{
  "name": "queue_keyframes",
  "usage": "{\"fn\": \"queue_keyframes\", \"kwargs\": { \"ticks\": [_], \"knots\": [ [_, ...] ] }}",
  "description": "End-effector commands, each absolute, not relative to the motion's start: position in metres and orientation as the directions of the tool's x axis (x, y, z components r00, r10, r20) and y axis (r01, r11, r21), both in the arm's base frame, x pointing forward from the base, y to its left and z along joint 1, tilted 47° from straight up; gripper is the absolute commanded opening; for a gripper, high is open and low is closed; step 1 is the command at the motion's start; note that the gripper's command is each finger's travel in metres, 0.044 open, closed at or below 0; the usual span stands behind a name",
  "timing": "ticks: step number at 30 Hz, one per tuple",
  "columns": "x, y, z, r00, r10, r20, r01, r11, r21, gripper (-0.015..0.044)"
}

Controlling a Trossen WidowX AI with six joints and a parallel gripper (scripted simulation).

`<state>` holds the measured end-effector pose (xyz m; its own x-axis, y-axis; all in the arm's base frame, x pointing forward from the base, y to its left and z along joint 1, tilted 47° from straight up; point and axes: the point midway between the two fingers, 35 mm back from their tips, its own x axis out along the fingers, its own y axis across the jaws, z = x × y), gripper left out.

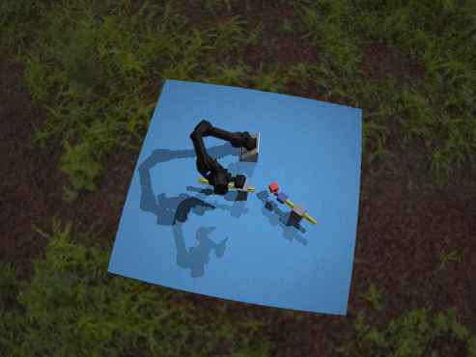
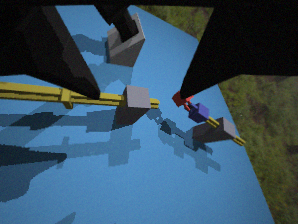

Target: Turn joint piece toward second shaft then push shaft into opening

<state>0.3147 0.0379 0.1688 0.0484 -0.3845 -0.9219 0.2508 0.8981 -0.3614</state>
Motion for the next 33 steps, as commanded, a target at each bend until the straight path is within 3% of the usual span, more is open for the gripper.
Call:
{"fn": "queue_keyframes", "kwargs": {
  "ticks": [1, 15, 23, 33],
  "knots": [
    [0.294, 0.082, 0.124, -0.021, -0.448, -0.894, 0.217, 0.870, -0.442, 0.0440],
    [0.186, 0.153, 0.024, -0.025, -0.719, -0.695, 0.140, 0.685, -0.715, 0.0440],
    [0.185, 0.153, 0.023, -0.023, -0.722, -0.691, 0.121, 0.684, -0.719, 0.0440],
    [0.186, 0.147, 0.016, -0.021, -0.722, -0.691, -0.155, 0.685, -0.711, 0.0440]
  ]
}}
